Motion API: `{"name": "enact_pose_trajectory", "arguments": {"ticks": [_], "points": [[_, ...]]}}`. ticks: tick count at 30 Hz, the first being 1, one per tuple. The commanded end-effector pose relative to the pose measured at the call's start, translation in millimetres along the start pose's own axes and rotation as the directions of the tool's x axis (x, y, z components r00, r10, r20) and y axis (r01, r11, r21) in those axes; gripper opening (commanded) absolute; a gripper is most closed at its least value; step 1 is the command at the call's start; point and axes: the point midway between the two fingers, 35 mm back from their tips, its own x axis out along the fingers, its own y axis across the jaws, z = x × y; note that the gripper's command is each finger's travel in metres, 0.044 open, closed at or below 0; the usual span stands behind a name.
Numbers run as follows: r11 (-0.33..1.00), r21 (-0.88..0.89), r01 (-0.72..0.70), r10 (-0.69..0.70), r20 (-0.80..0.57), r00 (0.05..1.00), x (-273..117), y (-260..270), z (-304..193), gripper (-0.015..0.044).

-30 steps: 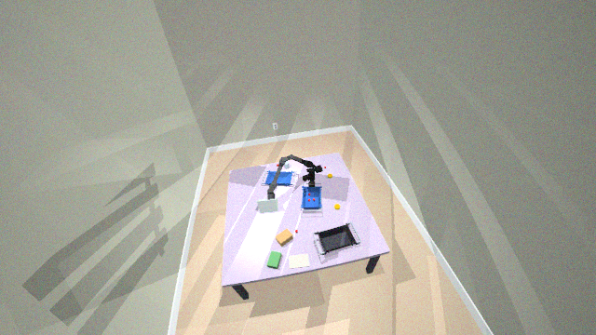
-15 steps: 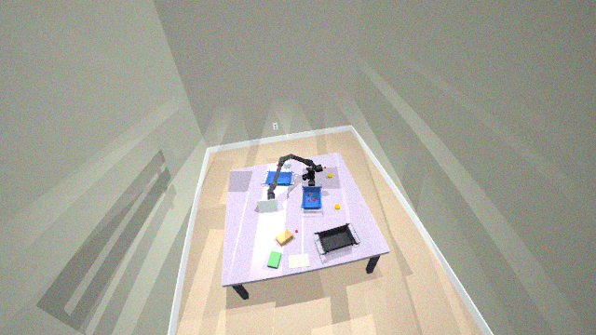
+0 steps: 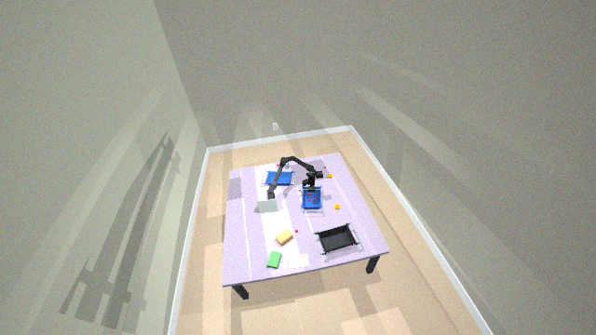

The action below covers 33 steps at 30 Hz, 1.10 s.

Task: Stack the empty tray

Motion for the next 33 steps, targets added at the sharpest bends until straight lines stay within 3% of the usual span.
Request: {"name": "enact_pose_trajectory", "arguments": {"ticks": [1,9,33], "points": [[1.000,-0.006,0.006,-0.006,-0.004,1.000,-5,0,0,0.0085],[1.000,-0.006,0.005,-0.005,-0.004,1.000,-44,-4,-1,0.0085],[1.000,0.002,0.001,-0.001,0.000,1.000,-35,0,0,0.0085]]}}
